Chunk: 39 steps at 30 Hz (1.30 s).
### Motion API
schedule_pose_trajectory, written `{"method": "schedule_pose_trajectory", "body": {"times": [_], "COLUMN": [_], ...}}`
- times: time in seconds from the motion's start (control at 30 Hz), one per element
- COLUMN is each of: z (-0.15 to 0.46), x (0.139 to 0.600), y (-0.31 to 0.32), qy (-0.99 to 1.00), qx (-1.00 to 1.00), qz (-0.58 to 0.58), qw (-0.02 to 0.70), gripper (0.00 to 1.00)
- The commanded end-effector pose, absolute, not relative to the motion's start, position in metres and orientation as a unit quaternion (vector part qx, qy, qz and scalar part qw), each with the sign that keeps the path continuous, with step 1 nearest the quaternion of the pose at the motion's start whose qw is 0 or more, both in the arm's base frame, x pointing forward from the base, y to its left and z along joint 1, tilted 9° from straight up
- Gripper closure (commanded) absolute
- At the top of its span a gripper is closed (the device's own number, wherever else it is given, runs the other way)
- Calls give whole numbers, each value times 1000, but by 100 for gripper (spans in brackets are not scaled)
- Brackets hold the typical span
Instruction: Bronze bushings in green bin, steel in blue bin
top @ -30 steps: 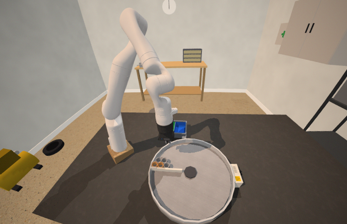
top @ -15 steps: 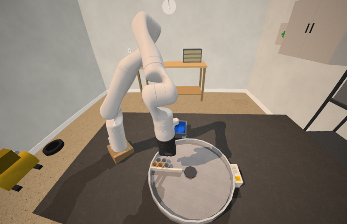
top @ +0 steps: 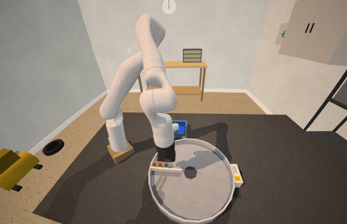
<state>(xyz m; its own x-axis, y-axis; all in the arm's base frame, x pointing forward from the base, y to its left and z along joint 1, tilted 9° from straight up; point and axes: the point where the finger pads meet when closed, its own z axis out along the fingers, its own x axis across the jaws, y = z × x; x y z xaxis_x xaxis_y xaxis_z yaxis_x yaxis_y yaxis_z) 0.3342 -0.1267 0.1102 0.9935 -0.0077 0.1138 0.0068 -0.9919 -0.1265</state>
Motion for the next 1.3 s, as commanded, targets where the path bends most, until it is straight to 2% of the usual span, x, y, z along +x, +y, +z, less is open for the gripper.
{"method": "schedule_pose_trajectory", "body": {"times": [0.0, 0.6, 1.27], "z": [103, 73, 67], "x": [333, 335, 336], "y": [-127, -125, -124], "qy": [3, 4, 4], "qx": [-997, -997, -997], "qz": [-54, -53, -53], "qw": [63, 63, 63], "gripper": [60, 60, 60]}}
